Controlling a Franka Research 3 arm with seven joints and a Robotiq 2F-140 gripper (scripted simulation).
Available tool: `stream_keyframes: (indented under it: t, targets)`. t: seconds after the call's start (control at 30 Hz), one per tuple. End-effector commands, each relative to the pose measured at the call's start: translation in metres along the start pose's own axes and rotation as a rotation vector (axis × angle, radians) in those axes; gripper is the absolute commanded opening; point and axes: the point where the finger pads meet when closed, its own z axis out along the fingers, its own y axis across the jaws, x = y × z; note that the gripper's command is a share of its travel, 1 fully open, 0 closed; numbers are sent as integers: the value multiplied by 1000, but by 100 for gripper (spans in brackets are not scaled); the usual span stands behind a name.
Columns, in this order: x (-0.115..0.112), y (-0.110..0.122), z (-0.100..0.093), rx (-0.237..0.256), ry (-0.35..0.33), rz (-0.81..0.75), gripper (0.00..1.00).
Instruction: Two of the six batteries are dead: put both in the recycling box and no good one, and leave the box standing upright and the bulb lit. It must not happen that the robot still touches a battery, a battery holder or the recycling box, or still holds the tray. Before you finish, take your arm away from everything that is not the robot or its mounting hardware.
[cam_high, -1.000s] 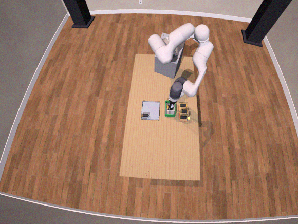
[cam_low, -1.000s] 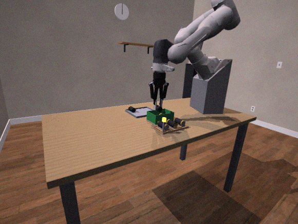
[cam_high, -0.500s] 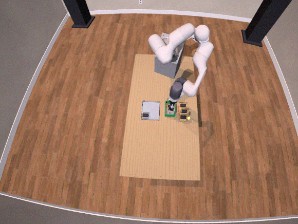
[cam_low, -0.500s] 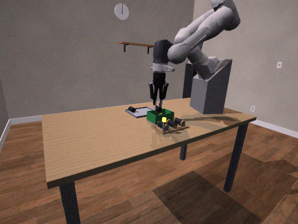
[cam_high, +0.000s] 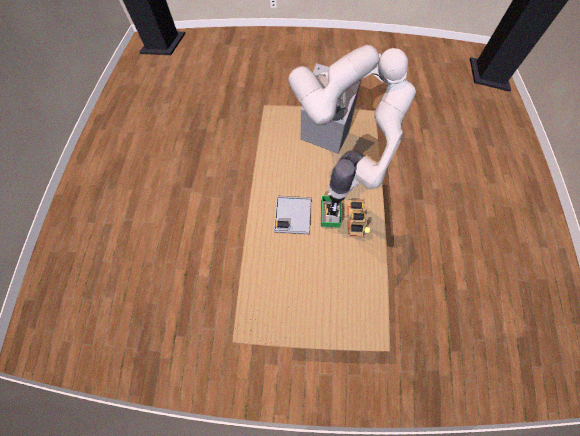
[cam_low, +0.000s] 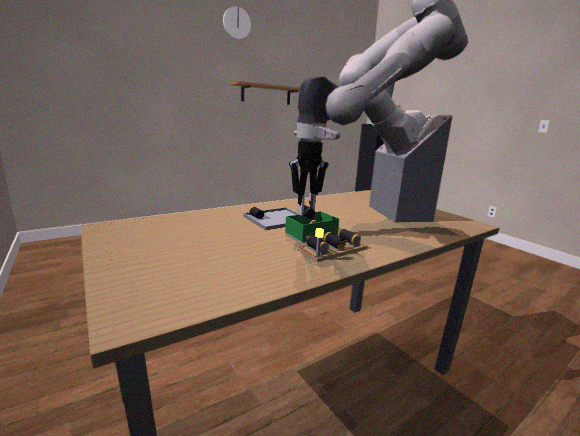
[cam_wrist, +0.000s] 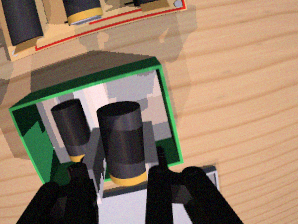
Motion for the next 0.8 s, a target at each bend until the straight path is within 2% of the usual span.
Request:
stream_keyframes:
  t: [0.0, 0.43, 0.77]
  targets:
    - [0, 1, 0, -3, 0, -8, 16]
    - [0, 1, 0, -3, 0, -134, 16]
    - [1, 1, 0, -3, 0, -138, 16]
